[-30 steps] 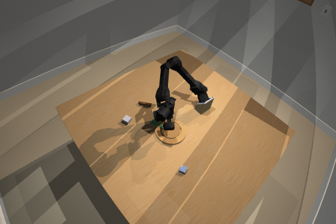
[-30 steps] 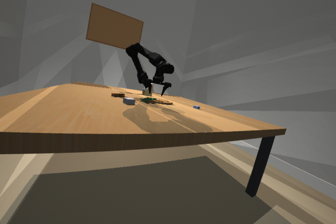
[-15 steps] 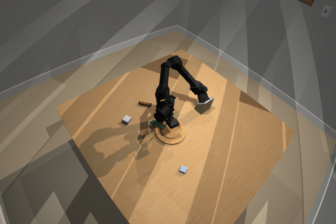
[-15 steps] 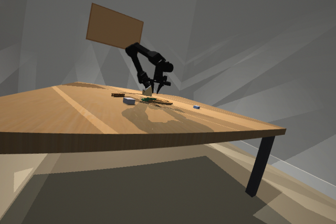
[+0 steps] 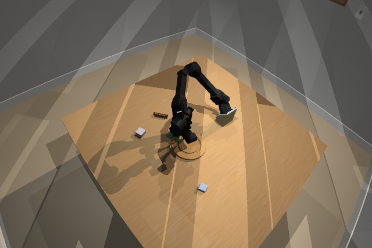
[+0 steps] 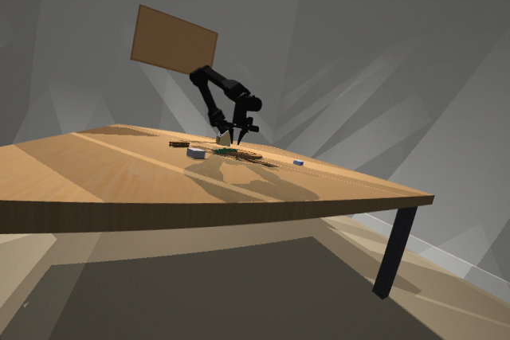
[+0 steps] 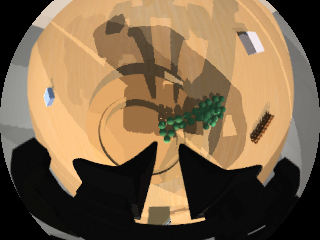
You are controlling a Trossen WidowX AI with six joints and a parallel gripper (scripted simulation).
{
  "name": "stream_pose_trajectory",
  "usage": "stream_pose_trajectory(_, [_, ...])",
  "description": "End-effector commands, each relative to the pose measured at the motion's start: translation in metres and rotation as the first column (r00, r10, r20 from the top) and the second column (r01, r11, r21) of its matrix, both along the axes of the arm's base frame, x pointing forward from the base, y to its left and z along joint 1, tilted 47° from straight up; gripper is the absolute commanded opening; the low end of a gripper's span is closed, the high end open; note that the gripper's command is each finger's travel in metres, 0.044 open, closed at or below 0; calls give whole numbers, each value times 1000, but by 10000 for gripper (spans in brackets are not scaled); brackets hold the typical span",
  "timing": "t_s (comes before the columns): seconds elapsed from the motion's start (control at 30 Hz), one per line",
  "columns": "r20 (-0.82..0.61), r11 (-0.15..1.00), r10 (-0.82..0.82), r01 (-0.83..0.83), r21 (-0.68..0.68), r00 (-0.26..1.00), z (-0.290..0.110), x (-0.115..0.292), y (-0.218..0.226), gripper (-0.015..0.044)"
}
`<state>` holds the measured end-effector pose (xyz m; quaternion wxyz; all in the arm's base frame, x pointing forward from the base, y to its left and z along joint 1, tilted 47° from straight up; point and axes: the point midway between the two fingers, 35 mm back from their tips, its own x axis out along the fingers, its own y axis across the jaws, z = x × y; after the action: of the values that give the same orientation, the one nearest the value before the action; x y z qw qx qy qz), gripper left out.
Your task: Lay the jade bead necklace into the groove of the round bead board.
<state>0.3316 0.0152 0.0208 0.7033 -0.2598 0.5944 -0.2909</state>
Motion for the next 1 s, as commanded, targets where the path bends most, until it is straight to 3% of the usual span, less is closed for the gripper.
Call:
stream_pose_trajectory(0.0, [-11,1000,4,-4,-6,1000,-6,-1,-6,120])
stream_pose_trajectory(0.63, [-20,1000,7,-7,-9,1000,-19,-1,-21,120])
stream_pose_trajectory(0.8, [-12,1000,2,-2,-1,1000,-18,1,-18,0])
stream_pose_trajectory(0.97, [-12,1000,2,-2,-1,1000,-18,1,-18,0])
